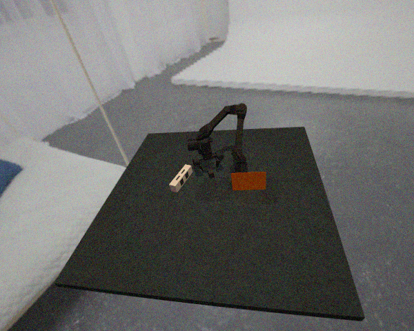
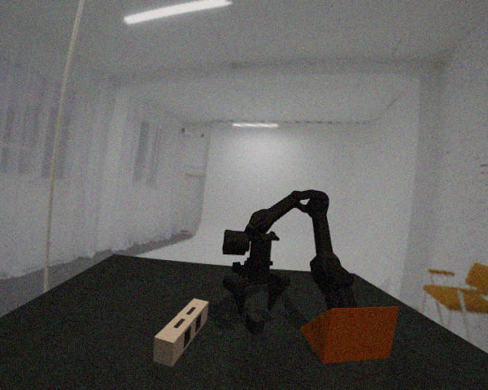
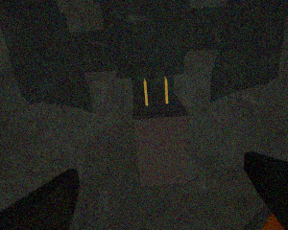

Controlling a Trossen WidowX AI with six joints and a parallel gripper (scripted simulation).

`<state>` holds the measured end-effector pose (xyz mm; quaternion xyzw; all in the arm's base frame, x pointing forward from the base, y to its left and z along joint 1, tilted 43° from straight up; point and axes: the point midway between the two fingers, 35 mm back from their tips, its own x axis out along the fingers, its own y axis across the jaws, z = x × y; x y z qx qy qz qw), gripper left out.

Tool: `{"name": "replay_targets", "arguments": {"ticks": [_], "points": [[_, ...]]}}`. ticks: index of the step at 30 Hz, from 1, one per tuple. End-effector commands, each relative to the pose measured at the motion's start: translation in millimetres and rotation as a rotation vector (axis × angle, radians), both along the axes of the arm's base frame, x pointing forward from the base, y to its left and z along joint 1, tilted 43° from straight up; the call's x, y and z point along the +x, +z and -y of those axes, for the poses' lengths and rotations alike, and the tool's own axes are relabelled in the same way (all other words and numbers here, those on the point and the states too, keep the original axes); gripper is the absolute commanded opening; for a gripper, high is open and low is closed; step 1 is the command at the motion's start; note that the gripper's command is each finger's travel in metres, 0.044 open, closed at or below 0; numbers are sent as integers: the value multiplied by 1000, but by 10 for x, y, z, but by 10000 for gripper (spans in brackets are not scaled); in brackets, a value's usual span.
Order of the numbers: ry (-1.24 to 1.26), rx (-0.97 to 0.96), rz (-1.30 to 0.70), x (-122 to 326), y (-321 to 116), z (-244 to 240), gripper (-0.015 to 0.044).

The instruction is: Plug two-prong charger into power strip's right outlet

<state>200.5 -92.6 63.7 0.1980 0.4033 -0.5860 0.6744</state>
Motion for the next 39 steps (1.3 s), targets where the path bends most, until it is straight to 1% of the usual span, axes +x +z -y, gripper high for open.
{"name": "replay_targets", "arguments": {"ticks": [1, 29, 39], "points": [[3, -3, -12, -9, -52, 37, 440], [3, -7, -13, -22, -342, 321, 440], [-1, -6, 1, -7, -311, 310, 177]]}}
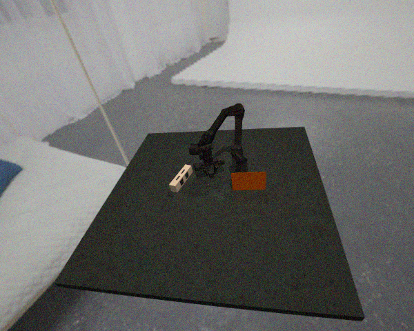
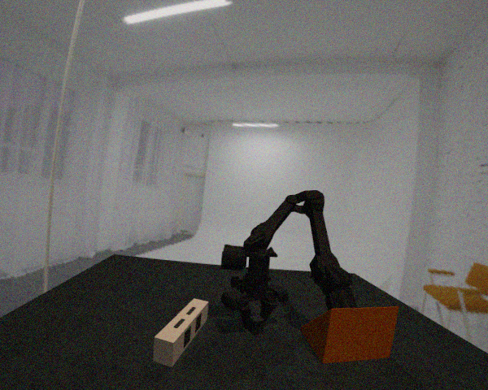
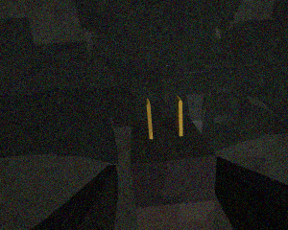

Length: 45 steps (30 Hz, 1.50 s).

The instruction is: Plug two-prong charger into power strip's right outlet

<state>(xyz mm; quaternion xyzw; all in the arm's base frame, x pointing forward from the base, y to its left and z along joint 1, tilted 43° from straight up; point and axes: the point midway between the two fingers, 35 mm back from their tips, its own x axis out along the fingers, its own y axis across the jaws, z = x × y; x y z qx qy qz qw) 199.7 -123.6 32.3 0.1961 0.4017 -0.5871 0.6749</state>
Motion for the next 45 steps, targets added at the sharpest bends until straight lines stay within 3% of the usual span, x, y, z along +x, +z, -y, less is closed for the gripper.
{"name": "replay_targets", "arguments": {"ticks": [1, 8, 12, 29, 45], "points": [[-1, 0, 1, 1, 3, -1, 151], [-1, 0, 1, 1, 3, -1, 105], [-1, 2, 0, 8, 37, -41, 0], [3, 3, -12, -16, 331, -437, 0], [144, -1, -140, 140, 221, -442, 0]]}}
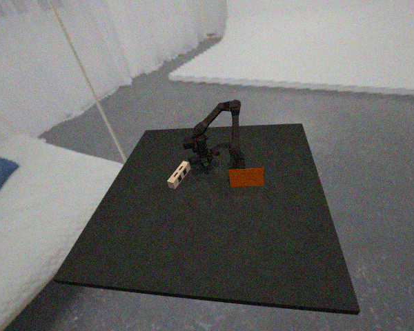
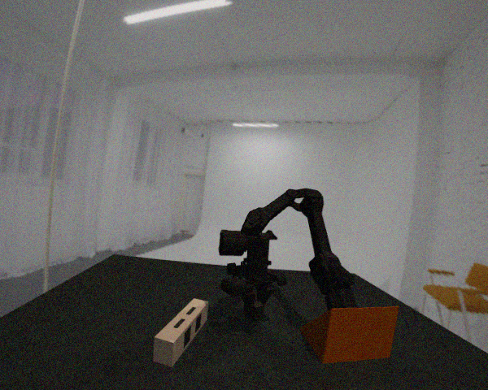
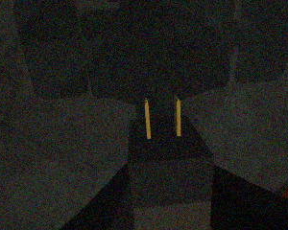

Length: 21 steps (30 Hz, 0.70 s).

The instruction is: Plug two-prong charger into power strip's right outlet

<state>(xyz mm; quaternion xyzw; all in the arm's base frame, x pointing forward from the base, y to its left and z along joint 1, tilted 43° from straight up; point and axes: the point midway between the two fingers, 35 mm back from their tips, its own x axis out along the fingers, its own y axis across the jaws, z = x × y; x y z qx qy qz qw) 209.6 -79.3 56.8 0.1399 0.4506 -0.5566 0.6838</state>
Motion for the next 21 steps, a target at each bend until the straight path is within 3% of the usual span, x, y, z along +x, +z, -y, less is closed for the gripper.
{"name": "replay_targets", "arguments": {"ticks": [1, 21], "points": [[39, -4, -37, 53, -33, 0, 0], [250, -7, -231, 271, -236, -7, 0]]}}
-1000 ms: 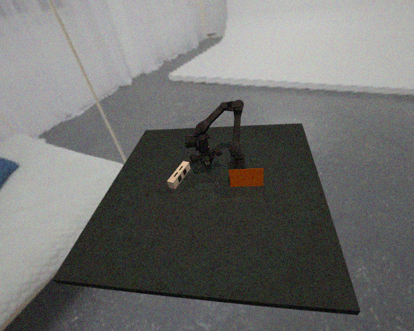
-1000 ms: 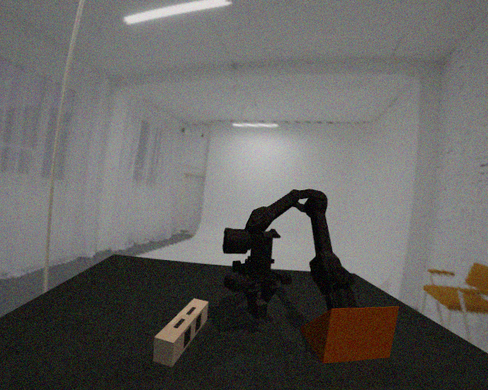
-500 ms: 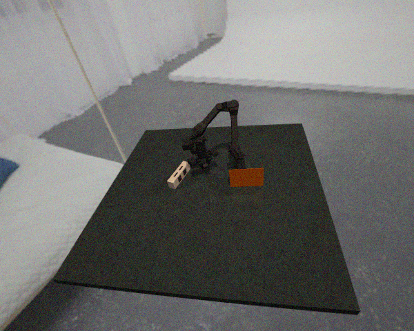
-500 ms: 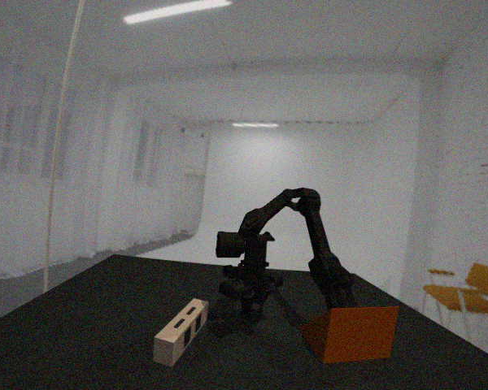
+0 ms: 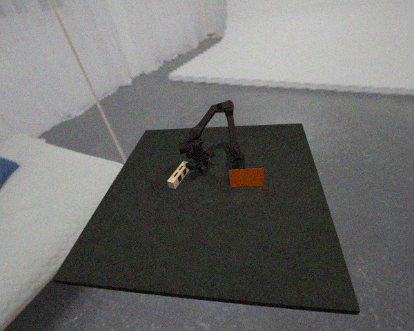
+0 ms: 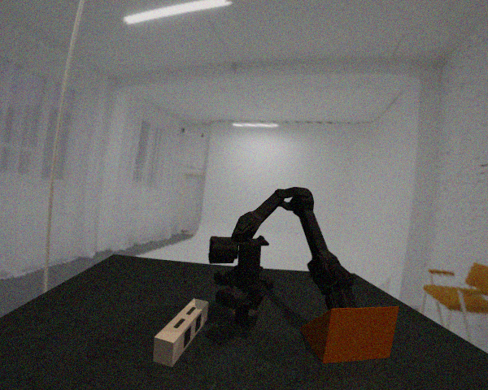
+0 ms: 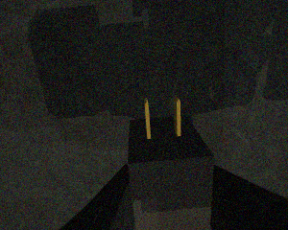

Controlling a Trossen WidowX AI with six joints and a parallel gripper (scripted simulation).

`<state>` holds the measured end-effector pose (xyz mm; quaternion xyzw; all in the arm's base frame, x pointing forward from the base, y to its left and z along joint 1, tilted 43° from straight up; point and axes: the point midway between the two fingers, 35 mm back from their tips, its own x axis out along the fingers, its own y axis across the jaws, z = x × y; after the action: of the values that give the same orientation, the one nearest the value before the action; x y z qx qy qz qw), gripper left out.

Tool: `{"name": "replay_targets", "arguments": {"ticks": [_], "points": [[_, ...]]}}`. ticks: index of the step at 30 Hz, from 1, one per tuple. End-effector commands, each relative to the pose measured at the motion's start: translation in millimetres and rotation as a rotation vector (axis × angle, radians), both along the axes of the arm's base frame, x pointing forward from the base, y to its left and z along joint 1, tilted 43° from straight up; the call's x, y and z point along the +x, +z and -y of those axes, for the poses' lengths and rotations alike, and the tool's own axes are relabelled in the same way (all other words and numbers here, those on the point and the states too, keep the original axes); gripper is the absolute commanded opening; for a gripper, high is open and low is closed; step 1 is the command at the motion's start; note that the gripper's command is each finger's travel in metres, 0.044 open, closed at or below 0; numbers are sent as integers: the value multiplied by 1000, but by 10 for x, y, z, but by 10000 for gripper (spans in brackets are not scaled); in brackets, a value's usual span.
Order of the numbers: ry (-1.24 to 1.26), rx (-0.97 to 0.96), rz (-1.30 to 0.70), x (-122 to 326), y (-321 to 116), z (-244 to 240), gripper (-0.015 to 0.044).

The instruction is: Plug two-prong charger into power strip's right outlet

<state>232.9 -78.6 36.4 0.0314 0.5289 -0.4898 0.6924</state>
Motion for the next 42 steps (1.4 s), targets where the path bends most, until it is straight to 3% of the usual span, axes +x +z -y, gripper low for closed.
{"name": "replay_targets", "arguments": {"ticks": [1, 19, 42], "points": [[39, -3, -38, 48, -44, 1, 0], [227, -3, -215, 222, -265, -5, 0], [256, -3, -241, 459, -245, 38, 0]]}}
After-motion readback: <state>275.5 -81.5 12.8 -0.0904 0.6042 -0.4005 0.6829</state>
